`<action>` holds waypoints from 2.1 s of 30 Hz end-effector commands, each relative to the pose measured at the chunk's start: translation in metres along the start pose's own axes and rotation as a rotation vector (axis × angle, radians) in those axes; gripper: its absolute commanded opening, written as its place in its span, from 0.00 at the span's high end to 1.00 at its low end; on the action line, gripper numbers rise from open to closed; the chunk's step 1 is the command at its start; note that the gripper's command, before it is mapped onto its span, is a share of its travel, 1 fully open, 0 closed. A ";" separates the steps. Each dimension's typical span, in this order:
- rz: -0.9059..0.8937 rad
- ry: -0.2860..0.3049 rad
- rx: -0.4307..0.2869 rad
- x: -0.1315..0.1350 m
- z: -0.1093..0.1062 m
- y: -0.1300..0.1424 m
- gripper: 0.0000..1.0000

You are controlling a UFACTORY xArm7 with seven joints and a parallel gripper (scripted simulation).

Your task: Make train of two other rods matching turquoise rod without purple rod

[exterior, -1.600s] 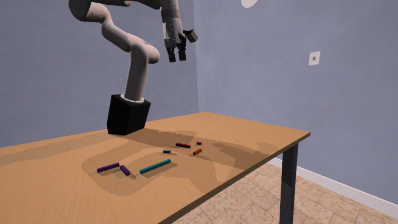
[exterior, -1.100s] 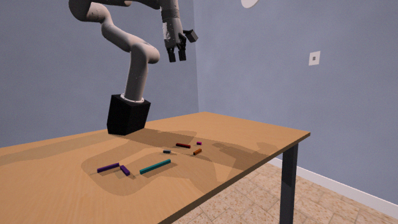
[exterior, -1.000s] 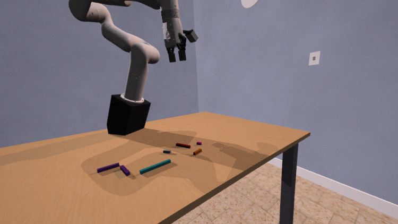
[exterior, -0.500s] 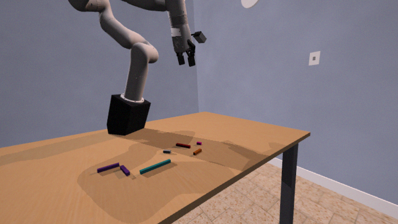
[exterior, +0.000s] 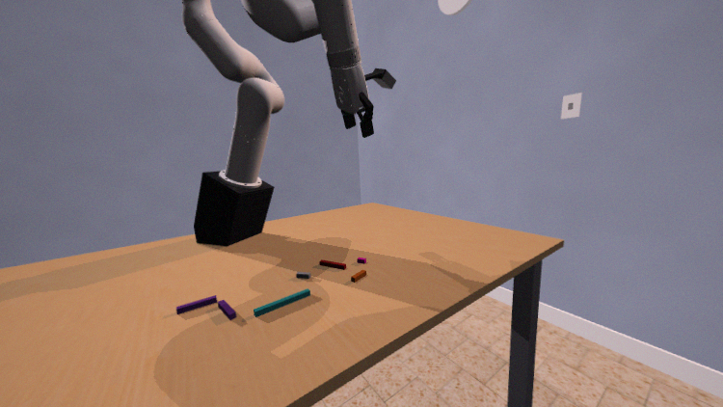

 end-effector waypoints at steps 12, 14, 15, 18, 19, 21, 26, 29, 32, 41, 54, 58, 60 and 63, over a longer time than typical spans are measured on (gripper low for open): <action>0.061 -0.015 0.040 0.022 0.018 -0.005 0.00; 0.117 -0.015 0.056 0.037 0.032 -0.003 0.00; 0.117 -0.015 0.056 0.037 0.032 -0.003 0.00; 0.117 -0.015 0.056 0.037 0.032 -0.003 0.00; 0.117 -0.015 0.056 0.037 0.032 -0.003 0.00; 0.117 -0.015 0.056 0.037 0.032 -0.003 0.00; 0.117 -0.015 0.056 0.037 0.032 -0.003 0.00; 0.177 -0.009 0.064 0.052 0.048 0.002 0.00; 0.239 0.004 0.061 0.067 0.064 0.010 0.00; 0.239 0.004 0.061 0.067 0.064 0.010 0.00; 0.355 0.048 0.031 0.095 0.093 0.033 0.00; 0.357 0.050 0.030 0.096 0.094 0.034 0.00; 0.357 0.050 0.030 0.096 0.094 0.034 0.00; 0.357 0.050 0.030 0.096 0.094 0.034 0.00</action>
Point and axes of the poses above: the point where the finger pads meet when closed, its own z axis out along the fingers, its own x axis across the jaws, y = z × x, the point moved 3 cm from there along -z, back along the fingers, and after that the axes turned 11 degrees about -z, right-handed, at the moved point
